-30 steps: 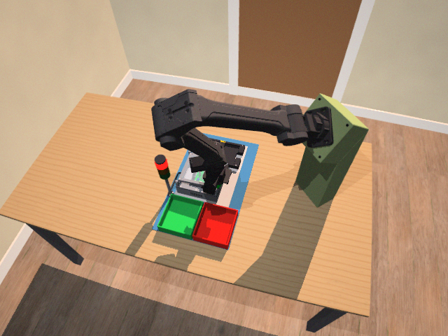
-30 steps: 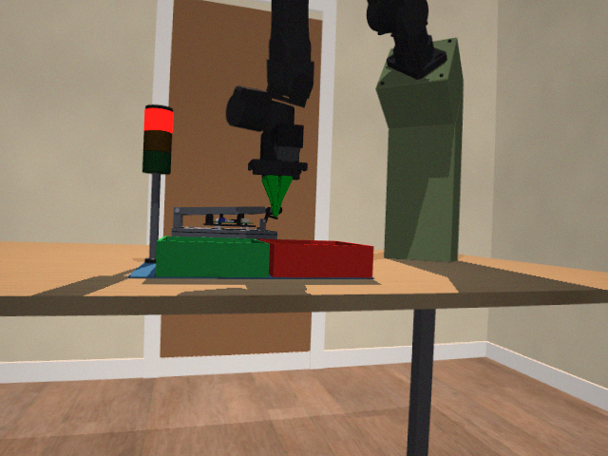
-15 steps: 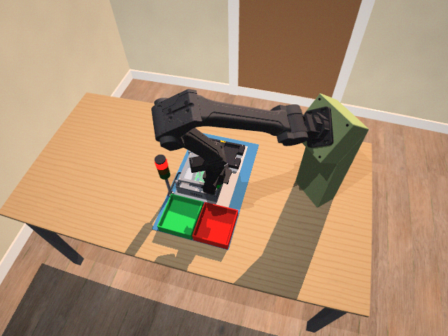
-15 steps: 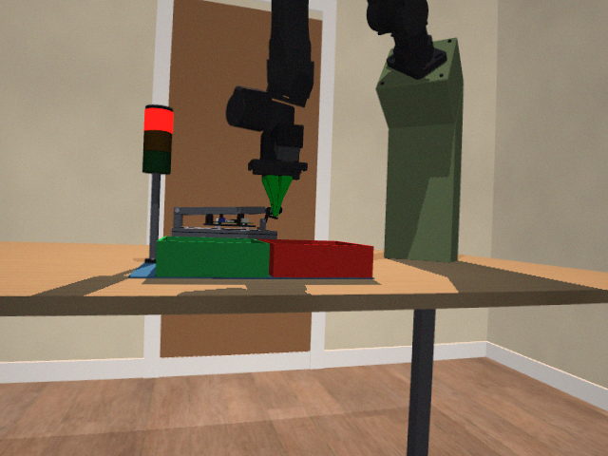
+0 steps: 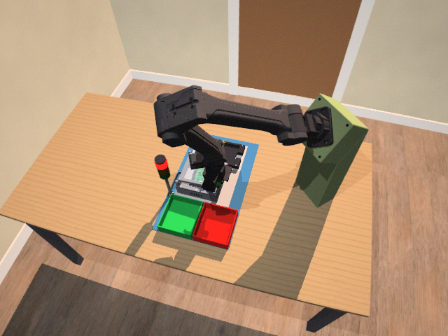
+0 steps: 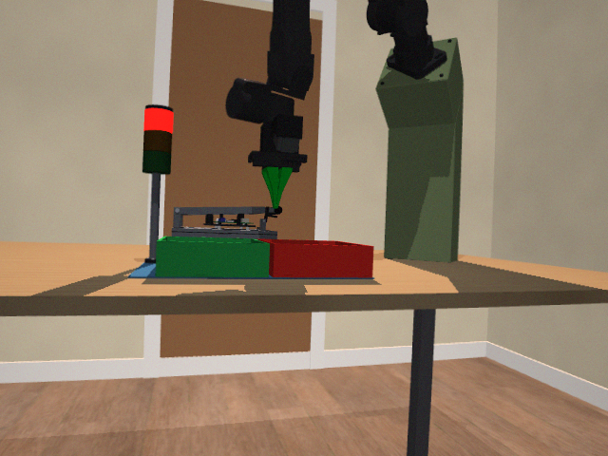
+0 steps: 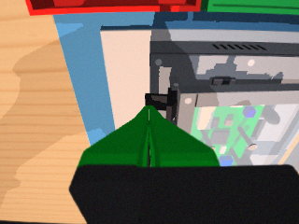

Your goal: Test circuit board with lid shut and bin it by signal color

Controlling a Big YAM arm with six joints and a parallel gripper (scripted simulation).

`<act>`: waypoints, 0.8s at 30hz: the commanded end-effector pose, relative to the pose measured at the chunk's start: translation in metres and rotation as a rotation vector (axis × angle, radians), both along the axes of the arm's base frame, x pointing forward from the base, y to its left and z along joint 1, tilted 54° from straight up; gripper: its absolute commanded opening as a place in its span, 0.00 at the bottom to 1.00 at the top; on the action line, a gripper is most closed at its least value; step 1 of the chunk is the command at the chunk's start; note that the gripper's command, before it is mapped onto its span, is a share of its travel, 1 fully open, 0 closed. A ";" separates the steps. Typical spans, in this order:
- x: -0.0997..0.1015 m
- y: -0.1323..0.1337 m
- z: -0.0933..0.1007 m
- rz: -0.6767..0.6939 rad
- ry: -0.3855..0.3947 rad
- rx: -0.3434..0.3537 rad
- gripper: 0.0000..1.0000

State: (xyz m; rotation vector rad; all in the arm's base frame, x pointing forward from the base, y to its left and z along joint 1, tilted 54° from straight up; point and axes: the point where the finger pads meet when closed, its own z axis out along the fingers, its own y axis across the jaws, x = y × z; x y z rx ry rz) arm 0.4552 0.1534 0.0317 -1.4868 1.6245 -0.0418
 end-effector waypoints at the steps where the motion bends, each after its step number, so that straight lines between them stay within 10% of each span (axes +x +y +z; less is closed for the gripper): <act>1: -0.019 -0.019 0.017 -0.006 -0.007 -0.009 0.00; 24: -0.033 -0.028 0.025 0.000 0.008 -0.009 0.00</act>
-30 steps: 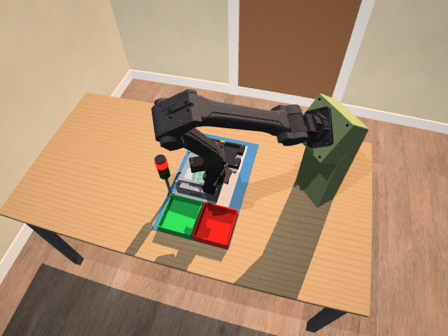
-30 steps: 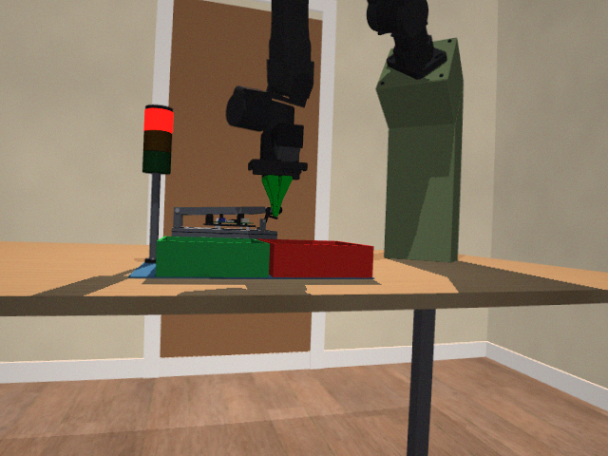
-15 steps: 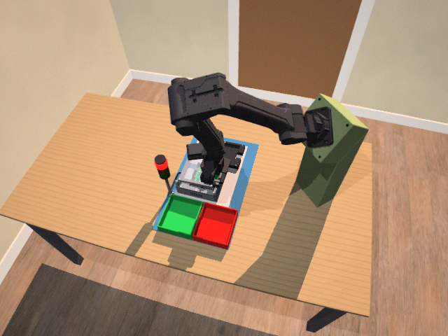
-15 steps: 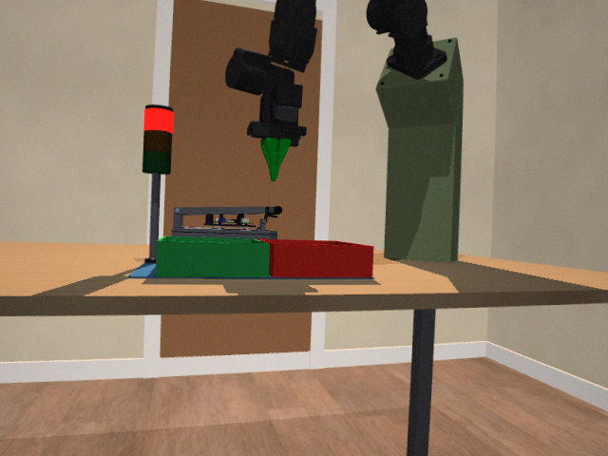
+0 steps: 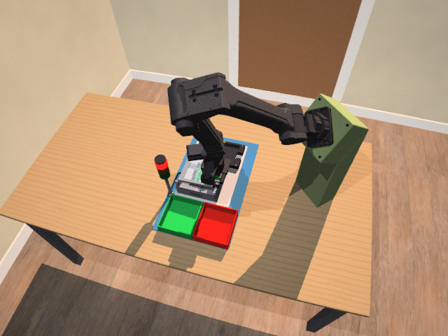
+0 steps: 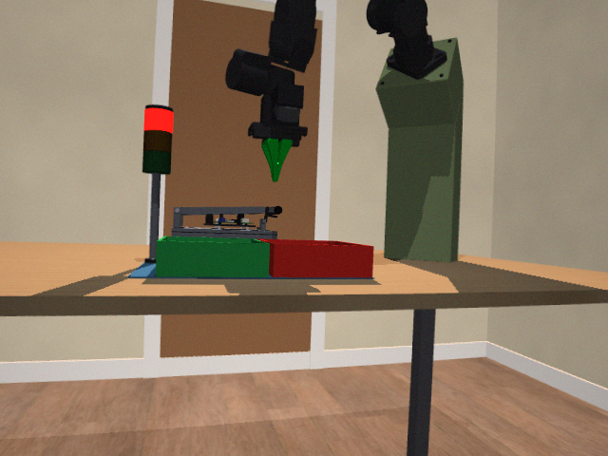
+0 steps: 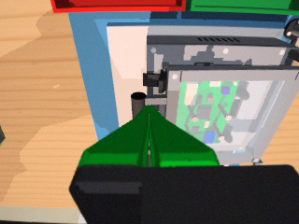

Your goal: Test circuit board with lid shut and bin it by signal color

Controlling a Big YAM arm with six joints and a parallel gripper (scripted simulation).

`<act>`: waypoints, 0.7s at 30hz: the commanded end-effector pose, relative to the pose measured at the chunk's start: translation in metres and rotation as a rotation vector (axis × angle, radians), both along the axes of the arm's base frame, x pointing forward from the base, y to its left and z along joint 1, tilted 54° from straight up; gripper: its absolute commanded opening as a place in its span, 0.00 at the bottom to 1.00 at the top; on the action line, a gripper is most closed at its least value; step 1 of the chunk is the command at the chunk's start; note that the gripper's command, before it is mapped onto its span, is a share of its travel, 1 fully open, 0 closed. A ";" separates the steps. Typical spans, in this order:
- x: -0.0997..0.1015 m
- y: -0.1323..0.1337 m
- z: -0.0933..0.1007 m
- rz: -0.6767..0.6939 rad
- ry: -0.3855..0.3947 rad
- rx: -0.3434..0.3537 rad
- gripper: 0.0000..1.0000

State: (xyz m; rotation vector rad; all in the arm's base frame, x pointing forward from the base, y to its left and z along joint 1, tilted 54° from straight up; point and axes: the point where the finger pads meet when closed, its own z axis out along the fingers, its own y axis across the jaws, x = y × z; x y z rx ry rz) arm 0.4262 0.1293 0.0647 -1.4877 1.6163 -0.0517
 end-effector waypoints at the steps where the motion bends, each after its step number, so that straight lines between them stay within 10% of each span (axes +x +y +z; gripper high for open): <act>1: -0.004 -0.004 -0.008 -0.001 0.018 -0.006 0.00; 4: -0.004 -0.004 -0.008 -0.001 0.018 -0.006 0.00; 5: -0.004 -0.004 -0.008 -0.001 0.018 -0.006 0.26; 21: -0.004 -0.004 -0.008 -0.001 0.018 -0.006 0.26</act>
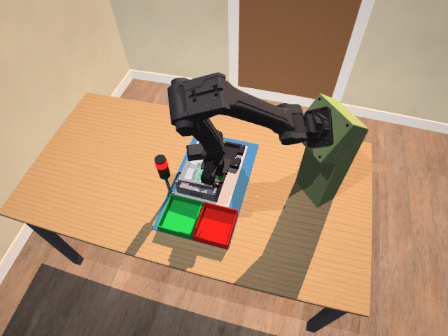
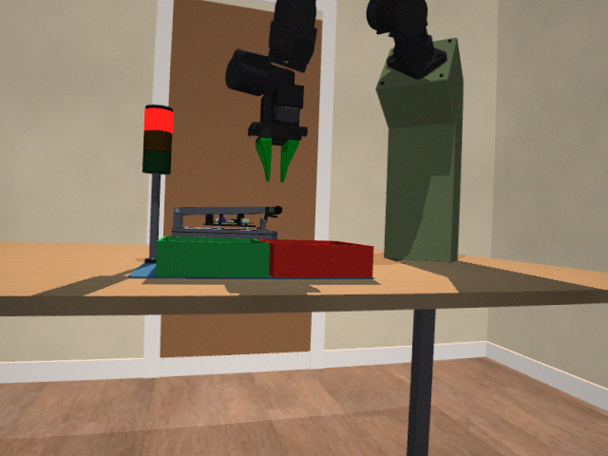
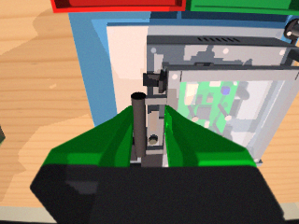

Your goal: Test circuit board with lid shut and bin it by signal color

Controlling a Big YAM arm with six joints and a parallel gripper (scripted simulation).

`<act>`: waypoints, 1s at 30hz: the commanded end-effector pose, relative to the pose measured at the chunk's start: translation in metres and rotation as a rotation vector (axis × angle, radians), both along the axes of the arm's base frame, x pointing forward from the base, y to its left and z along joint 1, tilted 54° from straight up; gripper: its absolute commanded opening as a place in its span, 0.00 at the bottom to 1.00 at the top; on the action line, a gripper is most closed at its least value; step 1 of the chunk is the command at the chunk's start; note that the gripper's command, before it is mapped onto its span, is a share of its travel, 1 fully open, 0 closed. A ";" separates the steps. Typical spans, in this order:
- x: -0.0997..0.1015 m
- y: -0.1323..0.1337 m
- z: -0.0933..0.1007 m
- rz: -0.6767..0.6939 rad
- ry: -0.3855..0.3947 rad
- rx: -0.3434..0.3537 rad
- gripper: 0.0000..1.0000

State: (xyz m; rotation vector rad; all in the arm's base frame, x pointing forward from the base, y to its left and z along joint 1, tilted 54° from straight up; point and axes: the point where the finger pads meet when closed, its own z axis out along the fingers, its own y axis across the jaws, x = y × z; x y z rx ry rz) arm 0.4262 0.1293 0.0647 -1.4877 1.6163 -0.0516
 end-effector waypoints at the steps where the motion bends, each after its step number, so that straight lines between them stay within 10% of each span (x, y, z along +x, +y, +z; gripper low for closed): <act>1: -0.004 -0.004 -0.008 -0.001 0.018 -0.006 0.26; 30: -0.004 -0.029 -0.026 -0.007 0.008 -0.005 0.26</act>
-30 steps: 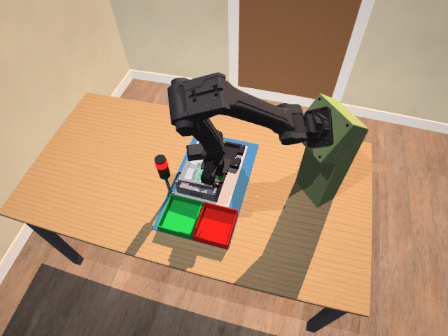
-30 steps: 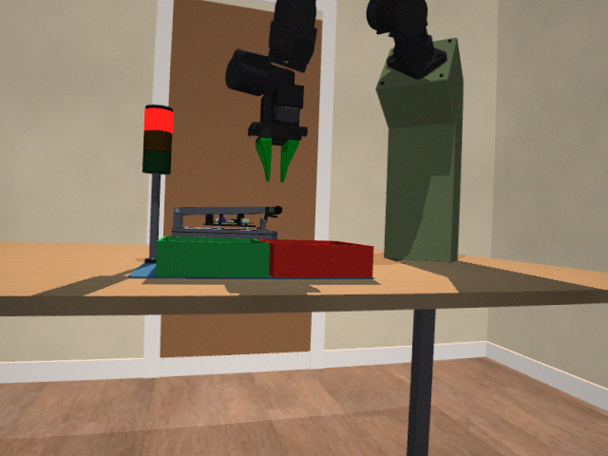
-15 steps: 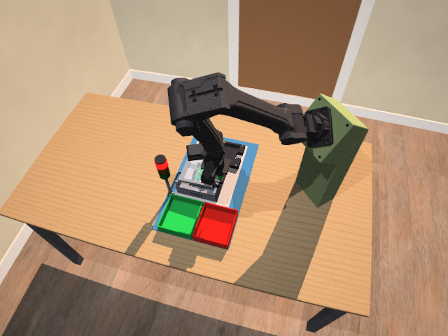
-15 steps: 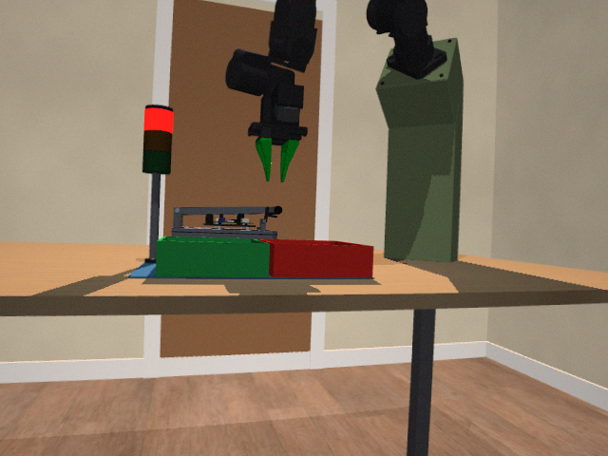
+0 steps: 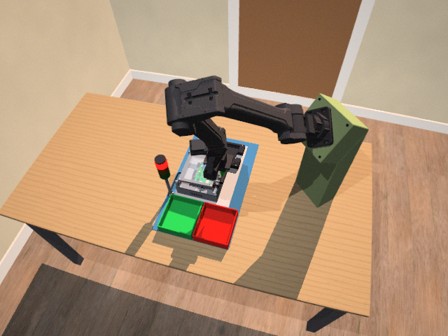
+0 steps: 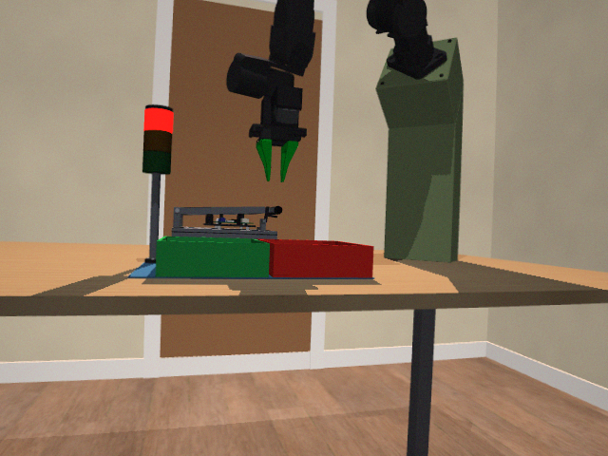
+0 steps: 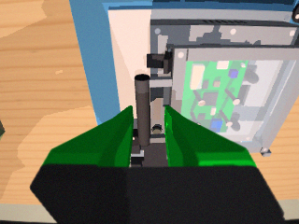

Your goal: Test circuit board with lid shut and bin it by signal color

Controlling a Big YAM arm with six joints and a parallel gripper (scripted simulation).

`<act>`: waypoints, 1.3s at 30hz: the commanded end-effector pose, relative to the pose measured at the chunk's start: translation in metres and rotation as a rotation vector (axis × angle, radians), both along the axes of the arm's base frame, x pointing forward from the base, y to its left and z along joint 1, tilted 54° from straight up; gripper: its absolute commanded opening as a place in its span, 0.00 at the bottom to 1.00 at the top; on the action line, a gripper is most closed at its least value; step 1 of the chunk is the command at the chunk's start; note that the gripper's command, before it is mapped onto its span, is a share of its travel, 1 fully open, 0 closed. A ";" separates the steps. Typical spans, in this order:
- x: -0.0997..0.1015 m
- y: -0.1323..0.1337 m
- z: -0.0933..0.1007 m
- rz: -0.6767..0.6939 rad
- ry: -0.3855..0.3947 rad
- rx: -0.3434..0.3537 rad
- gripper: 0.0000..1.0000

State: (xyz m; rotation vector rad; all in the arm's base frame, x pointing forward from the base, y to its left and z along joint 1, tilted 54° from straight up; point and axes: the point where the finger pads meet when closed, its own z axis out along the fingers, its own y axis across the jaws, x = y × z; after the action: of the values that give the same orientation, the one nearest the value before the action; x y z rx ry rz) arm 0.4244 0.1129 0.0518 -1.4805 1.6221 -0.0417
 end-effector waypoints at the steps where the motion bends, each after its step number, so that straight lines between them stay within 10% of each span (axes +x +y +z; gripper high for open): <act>1: -0.002 -0.016 -0.016 -0.004 0.000 -0.013 0.26; 39: 0.012 -0.023 -0.043 -0.011 0.004 -0.004 0.26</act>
State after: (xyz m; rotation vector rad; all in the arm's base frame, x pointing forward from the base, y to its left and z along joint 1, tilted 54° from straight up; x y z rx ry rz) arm 0.4366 0.0931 0.0141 -1.4938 1.6164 -0.0492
